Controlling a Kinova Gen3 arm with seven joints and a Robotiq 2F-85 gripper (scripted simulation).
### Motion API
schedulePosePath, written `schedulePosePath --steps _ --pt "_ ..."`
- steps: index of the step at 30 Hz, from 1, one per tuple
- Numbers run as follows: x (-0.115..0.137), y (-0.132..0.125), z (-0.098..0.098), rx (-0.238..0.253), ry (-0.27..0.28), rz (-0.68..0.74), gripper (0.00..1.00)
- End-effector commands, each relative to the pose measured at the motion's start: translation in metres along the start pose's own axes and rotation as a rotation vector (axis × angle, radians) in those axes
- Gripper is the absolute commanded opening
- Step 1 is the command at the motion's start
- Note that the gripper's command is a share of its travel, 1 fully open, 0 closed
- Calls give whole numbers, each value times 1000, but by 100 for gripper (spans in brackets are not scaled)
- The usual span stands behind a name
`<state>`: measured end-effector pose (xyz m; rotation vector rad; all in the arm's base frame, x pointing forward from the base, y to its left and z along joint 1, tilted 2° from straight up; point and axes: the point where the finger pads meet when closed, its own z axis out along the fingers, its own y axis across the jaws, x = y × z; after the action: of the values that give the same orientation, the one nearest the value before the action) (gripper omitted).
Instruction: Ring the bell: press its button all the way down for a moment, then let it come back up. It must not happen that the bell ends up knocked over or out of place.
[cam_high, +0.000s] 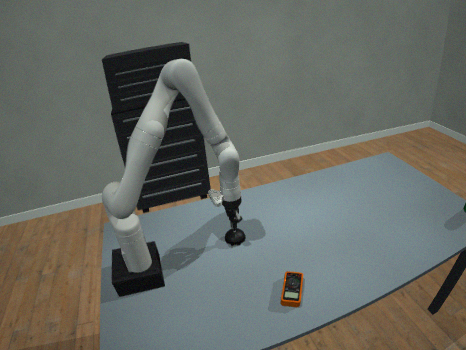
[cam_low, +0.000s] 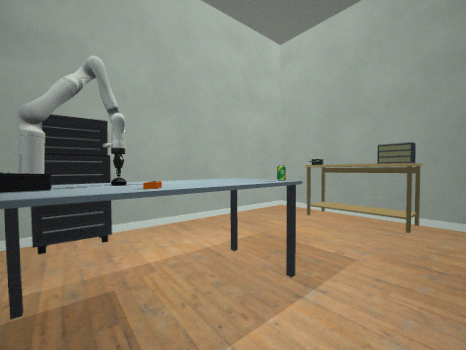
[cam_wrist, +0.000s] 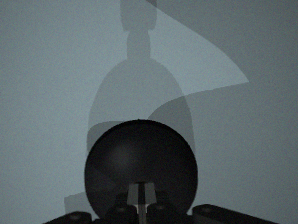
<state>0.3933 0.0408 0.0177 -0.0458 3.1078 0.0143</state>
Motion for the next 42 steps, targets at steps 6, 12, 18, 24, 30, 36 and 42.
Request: schedulePosePath --steps 6,12,18,24,30,36,42 --pt "-1 0 -16 1 -1 3 10" --pt "-1 -1 -30 4 -1 2 10" --pt "-1 -1 -45 4 -1 2 10" --pt "-1 -1 -59 4 -1 3 10" --pt "-1 -1 -65 3 -1 3 10" --pt "0 -1 -69 2 0 2 10" --pt "-1 -1 -68 2 -2 1 10"
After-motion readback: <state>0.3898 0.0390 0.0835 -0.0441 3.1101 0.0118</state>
